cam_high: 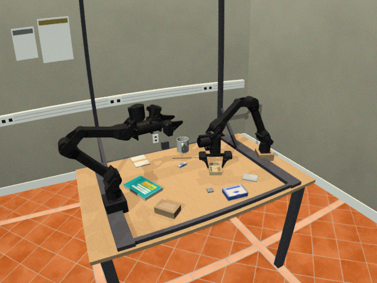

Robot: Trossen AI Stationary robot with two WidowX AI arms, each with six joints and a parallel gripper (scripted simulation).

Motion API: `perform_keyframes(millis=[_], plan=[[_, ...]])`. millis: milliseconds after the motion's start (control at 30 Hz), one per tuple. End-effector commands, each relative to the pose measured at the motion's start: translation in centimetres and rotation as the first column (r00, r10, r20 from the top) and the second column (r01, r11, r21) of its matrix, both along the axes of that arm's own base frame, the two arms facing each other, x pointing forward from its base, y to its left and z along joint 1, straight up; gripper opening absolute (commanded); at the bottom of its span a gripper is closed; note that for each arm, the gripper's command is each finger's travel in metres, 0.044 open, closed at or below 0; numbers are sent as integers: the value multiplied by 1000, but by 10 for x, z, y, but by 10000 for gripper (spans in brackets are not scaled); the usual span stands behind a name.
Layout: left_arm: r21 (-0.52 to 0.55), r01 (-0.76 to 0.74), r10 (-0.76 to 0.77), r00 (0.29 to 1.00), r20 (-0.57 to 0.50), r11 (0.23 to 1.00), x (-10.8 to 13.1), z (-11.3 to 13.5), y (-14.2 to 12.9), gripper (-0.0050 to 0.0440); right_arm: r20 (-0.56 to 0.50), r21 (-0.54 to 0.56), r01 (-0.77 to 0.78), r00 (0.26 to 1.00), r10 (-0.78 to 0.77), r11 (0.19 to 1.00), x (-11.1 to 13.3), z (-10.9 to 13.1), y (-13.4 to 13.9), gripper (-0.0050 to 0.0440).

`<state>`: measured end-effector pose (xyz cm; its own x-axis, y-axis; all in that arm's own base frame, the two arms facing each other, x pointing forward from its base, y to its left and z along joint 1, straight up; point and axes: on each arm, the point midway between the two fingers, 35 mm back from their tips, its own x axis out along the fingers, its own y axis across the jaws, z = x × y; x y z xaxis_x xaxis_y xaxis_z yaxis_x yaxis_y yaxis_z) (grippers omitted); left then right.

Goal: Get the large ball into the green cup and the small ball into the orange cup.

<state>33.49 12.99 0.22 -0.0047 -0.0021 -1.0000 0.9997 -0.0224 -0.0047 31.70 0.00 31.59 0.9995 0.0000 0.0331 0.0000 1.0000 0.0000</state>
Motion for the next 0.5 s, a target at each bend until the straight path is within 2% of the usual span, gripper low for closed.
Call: perform_keyframes(millis=[0, 300, 333, 467], plan=[[8, 1, -1, 1000, 15, 1000, 2, -2, 3, 400, 17, 0, 0, 1000, 0, 1000, -1, 7, 0, 400], [8, 1, -1, 1000, 15, 1000, 2, -6, 2, 400, 17, 0, 0, 1000, 0, 1000, -1, 7, 0, 400], [8, 1, -1, 1000, 15, 1000, 2, -6, 2, 0, 17, 0, 0, 1000, 0, 1000, -1, 7, 0, 400], [11, 1, -1, 1000, 23, 1000, 4, -3, 3, 0, 17, 0, 0, 1000, 0, 1000, -1, 7, 0, 400]])
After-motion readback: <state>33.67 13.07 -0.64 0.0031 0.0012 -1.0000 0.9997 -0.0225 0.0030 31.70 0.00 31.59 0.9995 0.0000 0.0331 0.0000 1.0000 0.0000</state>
